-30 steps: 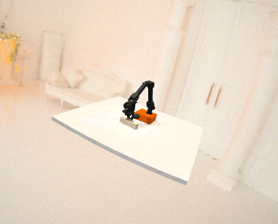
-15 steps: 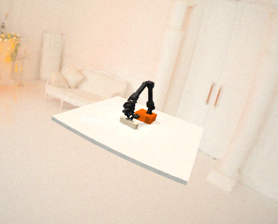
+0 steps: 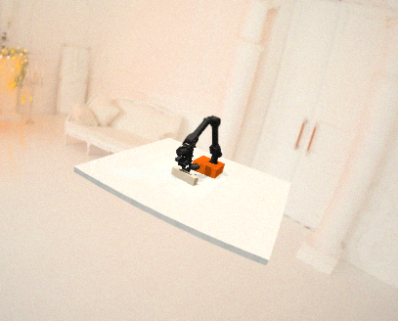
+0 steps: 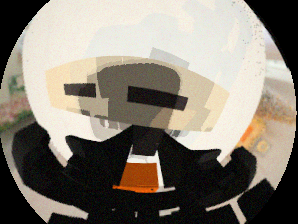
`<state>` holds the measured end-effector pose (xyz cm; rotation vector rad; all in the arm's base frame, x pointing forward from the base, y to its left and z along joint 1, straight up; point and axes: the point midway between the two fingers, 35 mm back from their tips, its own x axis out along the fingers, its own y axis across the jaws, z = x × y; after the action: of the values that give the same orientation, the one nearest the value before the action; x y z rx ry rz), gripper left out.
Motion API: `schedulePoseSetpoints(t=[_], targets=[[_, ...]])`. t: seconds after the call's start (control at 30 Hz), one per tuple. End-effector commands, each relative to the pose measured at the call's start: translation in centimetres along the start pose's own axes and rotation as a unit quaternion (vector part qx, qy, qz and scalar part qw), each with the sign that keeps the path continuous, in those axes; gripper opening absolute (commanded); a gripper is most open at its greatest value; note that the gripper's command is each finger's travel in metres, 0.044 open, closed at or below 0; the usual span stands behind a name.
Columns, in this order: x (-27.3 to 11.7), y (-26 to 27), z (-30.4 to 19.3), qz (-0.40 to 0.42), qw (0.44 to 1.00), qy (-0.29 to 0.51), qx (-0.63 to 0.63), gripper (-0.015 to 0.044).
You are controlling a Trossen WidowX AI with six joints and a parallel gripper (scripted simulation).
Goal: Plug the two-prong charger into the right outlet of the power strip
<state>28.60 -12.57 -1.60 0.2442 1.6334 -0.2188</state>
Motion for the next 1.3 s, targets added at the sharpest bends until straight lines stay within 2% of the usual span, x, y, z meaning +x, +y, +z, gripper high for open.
schedulePoseSetpoints(t=[0.0, 1.27], targets=[[-0.4, 0.0, 1.3, -0.001, 1.0, -0.02, 0.001, 0.0], [-0.7, 0.0, 2.3, -0.001, 1.0, -0.02, 0.001, 0.0]])
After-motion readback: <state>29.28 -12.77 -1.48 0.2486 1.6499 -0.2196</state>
